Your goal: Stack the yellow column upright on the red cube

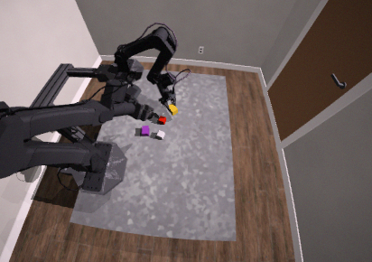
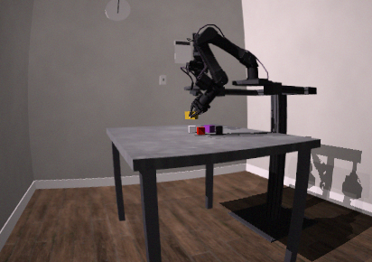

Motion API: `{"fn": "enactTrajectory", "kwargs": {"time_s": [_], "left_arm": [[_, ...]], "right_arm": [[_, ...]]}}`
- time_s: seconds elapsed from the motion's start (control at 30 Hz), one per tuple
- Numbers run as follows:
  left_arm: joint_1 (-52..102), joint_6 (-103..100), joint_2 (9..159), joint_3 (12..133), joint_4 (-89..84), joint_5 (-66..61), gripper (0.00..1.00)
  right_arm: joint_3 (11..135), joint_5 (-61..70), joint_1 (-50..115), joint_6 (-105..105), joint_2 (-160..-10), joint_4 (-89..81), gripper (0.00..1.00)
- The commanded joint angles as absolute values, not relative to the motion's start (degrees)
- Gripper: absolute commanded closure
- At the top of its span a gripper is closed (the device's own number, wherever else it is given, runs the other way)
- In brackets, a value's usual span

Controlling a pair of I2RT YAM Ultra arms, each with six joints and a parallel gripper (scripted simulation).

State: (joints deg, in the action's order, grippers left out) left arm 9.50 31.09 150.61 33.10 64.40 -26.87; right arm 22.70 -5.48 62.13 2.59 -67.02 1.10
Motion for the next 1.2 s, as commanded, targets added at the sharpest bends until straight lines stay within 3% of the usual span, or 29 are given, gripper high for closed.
{"fn": "enactTrajectory", "kwargs": {"time_s": [0.0,0.6,0.83,1.17], "left_arm": [[12.75,25.92,146.83,27.40,72.30,-23.92,0.65],[25.51,17.71,141.75,14.78,78.34,-16.13,0.65],[26.19,15.35,139.46,15.31,68.19,-14.04,0.65],[29.31,5.94,121.78,21.32,32.13,-9.20,0.65]], "right_arm": [[22.60,-6.29,63.56,1.90,-59.53,-10.50,0.00],[23.40,-7.12,67.86,0.81,-26.63,-38.28,0.00],[23.93,-7.58,68.67,0.40,-23.42,-40.77,0.00],[24.06,-7.76,68.99,0.20,-22.45,-40.90,0.00]]}}
